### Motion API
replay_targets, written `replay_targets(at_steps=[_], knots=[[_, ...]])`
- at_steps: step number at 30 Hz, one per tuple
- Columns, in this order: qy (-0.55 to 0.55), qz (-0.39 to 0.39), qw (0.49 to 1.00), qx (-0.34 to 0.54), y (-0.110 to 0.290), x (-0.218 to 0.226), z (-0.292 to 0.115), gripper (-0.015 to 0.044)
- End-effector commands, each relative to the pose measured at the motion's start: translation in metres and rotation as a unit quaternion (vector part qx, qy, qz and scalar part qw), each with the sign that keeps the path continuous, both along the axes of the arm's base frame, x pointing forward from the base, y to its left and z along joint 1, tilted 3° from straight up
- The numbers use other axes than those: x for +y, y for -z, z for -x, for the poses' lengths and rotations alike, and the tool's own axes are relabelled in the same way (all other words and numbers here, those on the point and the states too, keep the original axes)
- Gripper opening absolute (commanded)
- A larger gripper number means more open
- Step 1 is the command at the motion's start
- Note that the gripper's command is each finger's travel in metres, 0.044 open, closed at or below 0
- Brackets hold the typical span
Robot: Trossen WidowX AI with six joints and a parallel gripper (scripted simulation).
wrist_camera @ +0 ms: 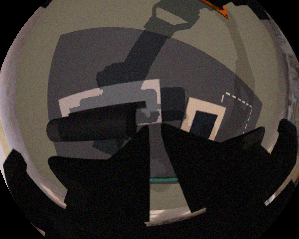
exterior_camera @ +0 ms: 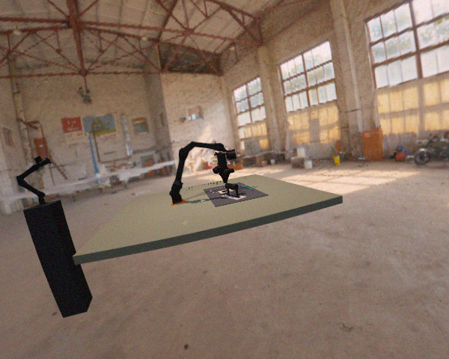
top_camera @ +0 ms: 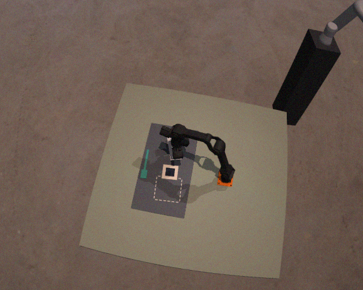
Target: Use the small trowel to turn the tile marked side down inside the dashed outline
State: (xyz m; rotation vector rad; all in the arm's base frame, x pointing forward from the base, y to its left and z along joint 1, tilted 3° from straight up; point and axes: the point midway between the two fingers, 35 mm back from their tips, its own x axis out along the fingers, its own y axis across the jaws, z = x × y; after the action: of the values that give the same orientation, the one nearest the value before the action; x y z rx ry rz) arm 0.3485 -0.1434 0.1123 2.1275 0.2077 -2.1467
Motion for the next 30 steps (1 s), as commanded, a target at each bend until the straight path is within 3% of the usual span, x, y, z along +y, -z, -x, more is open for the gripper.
replay_targets(at_steps=[1, 6, 17, 21, 30], knots=[[0.0, 0.0, 1.0, 0.0, 0.0, 0.0, 0.0, 0.0033], [0.0, 0.0, 1.0, 0.0, 0.0, 0.0, 0.0, 0.0], [0.0, 0.0, 1.0, 0.0, 0.0, 0.0, 0.0, 0.0], [0.0, 0.0, 1.0, 0.0, 0.0, 0.0, 0.0, 0.01], [0.0, 0.0, 1.0, 0.0, 0.0, 0.0, 0.0, 0.01]])
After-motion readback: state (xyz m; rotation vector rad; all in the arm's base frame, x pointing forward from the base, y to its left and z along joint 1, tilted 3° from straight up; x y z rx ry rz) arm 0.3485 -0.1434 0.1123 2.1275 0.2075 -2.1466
